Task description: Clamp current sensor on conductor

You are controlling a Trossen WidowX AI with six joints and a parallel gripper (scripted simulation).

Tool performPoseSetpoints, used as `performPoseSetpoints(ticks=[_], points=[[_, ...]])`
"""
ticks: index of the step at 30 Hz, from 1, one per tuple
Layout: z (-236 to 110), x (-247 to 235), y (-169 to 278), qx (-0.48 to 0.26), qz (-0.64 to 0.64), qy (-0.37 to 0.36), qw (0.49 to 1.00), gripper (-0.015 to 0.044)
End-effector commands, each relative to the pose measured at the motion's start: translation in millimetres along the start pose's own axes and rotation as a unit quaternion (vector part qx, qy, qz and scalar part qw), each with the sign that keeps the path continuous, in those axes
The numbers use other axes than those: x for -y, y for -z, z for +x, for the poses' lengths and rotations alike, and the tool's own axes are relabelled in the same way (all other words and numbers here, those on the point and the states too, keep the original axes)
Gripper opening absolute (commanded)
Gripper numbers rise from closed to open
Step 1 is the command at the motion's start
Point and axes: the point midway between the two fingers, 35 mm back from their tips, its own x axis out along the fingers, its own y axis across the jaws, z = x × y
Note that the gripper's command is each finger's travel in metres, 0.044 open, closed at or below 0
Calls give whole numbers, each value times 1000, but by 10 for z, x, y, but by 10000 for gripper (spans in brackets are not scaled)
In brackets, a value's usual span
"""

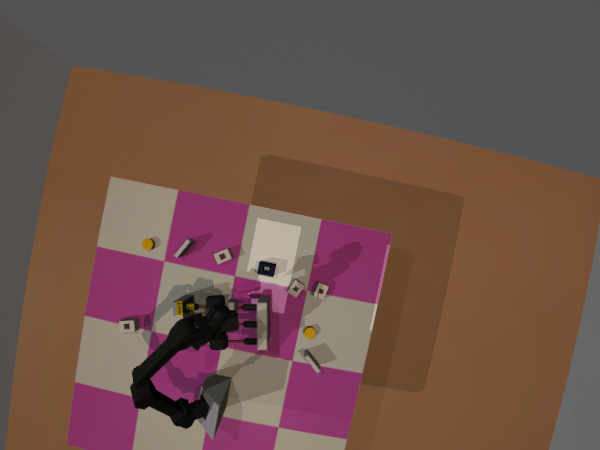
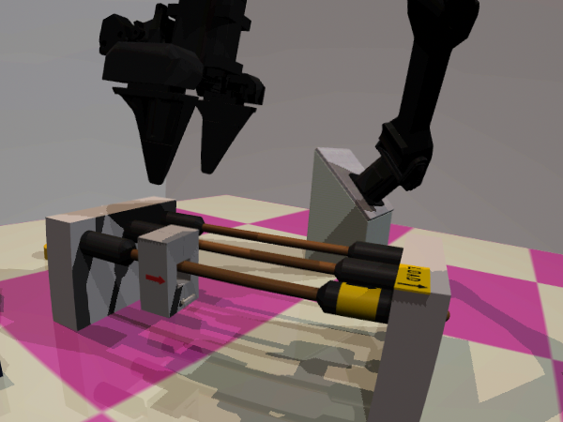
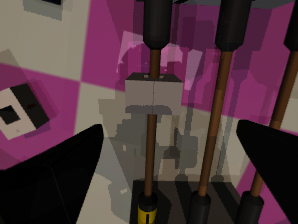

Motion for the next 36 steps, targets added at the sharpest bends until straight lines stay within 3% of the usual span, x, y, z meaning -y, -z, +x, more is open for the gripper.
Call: performPoseSetpoints(ticks=[1, 12, 24, 36], points=[[-72, 6, 200, 60, -49, -6, 997, 440], [-119, 271, 668, 243, -176, -49, 953, 440], [-120, 767, 1008, 413, -261, -153, 859, 440], [-109, 749, 1019, 404, -263, -147, 864, 440]])
